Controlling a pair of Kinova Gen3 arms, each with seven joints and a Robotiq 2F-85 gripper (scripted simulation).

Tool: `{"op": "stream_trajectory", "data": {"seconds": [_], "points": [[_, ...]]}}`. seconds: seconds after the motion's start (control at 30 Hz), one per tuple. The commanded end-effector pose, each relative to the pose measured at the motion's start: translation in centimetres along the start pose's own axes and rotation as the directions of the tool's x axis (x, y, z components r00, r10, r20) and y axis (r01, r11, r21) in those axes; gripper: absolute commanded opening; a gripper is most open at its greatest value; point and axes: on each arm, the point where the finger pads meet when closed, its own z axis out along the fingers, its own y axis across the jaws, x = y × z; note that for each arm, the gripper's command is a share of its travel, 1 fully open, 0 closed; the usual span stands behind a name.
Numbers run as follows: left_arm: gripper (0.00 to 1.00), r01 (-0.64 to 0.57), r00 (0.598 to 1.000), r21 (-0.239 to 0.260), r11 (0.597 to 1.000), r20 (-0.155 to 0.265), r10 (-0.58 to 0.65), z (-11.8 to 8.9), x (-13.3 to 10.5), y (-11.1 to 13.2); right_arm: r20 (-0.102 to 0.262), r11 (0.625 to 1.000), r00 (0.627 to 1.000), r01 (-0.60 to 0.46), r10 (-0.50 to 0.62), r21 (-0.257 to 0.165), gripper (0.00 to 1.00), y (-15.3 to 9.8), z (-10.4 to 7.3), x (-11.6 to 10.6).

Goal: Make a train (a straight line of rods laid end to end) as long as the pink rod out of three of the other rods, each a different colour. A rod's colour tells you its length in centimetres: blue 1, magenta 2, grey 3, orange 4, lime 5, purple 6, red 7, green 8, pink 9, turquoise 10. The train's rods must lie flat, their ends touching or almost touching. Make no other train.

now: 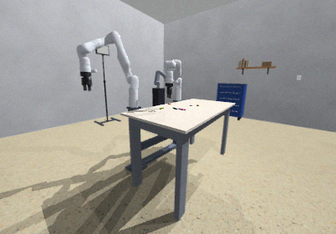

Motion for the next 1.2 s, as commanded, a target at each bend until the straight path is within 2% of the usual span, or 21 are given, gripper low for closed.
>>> {"op": "stream_trajectory", "data": {"seconds": [0.0,1.17], "points": [[1.000,-0.012,1.000,-0.003,1.000,0.001,0.012,-0.21,0.02,0.10,0.002,1.000,1.000,0.000,0.000,0.000,1.000,0.00,-0.08,-0.04],[1.000,-0.037,0.999,-0.005,0.999,0.002,0.037,-0.29,0.10,0.20,0.002,1.000,1.000,0.000,0.000,0.000,1.000,0.00,-0.08,-0.04]]}}
